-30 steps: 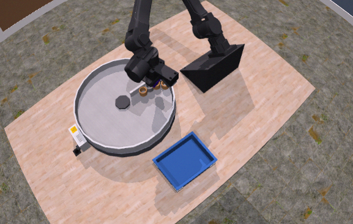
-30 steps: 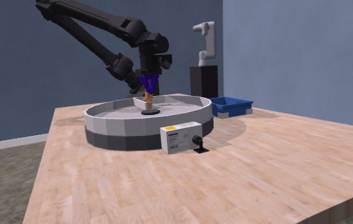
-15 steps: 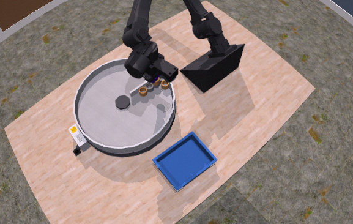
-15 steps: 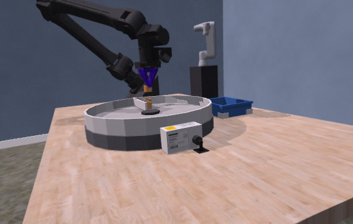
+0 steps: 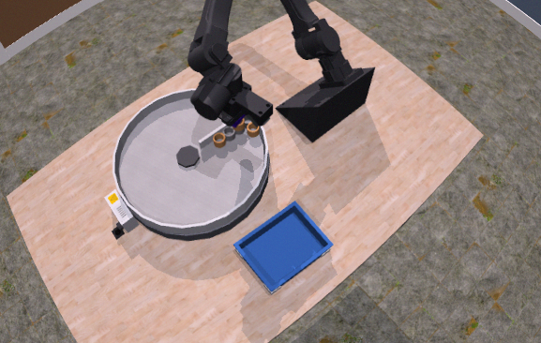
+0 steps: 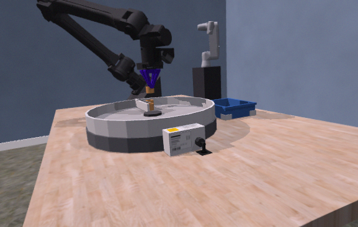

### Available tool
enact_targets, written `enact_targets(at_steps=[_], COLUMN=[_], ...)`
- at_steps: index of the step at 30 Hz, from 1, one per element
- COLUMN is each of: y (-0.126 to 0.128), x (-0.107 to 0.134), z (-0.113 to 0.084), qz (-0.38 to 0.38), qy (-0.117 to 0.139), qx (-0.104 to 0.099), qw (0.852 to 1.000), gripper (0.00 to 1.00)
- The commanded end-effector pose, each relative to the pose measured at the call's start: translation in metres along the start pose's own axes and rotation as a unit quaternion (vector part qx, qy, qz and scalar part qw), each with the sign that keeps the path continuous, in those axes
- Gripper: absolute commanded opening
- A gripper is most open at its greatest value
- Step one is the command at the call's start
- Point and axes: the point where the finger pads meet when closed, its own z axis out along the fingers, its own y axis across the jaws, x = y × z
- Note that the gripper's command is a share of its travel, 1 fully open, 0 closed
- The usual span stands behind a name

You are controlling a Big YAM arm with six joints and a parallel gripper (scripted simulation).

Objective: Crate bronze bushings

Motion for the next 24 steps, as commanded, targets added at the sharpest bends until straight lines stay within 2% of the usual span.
enact_targets(at_steps=[1,17,24], y=[-0.009,-0.01,-0.023], x=[-0.002,-0.002,-0.011], z=[-0.018,-0.018,-0.02], qz=[0.005,0.005,0.009], qy=[-0.002,-0.002,-0.004], qx=[0.021,0.021,0.025], qw=[1.0,1.0,1.0], gripper=[0.0,0.0,0.0])
